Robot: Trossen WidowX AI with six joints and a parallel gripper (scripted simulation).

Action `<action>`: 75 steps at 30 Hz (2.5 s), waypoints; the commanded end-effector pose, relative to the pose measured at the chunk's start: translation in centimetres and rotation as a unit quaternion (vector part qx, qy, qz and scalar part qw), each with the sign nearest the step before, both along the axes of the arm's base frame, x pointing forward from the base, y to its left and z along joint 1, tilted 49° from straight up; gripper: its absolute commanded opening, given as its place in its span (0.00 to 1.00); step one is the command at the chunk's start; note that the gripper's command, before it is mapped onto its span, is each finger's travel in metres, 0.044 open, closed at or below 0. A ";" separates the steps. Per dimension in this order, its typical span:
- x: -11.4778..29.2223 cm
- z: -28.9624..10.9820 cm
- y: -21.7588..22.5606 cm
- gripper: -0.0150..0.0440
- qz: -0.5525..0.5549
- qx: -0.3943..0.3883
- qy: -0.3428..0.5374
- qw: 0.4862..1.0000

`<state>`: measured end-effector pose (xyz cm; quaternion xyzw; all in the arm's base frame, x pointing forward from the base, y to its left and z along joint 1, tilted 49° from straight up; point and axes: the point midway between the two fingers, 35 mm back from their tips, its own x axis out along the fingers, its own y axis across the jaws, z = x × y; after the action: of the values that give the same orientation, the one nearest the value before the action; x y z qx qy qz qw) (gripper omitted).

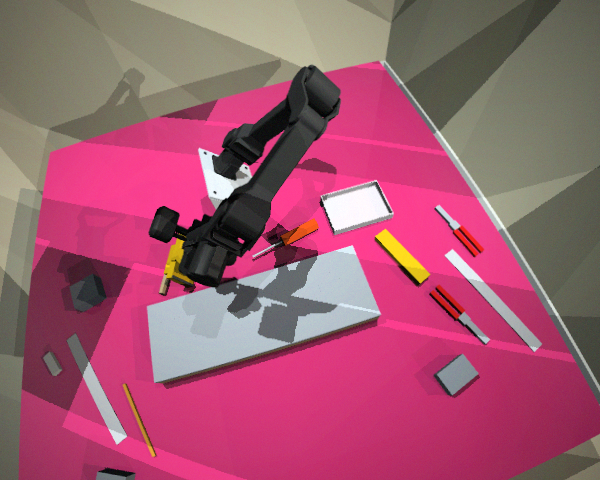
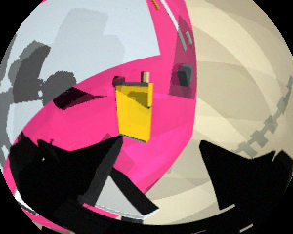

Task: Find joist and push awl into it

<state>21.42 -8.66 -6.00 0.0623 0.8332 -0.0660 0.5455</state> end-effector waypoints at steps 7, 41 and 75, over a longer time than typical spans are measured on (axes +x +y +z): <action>0.1 0.0 0.0 1.00 -0.003 0.001 -0.001 1.000; -4.1 -9.8 -2.8 1.00 0.493 0.448 -0.425 0.613; -4.2 -12.1 -0.3 1.00 0.492 0.449 -0.425 0.613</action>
<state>17.14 -9.31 -17.82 -0.1002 0.3403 0.6307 0.6902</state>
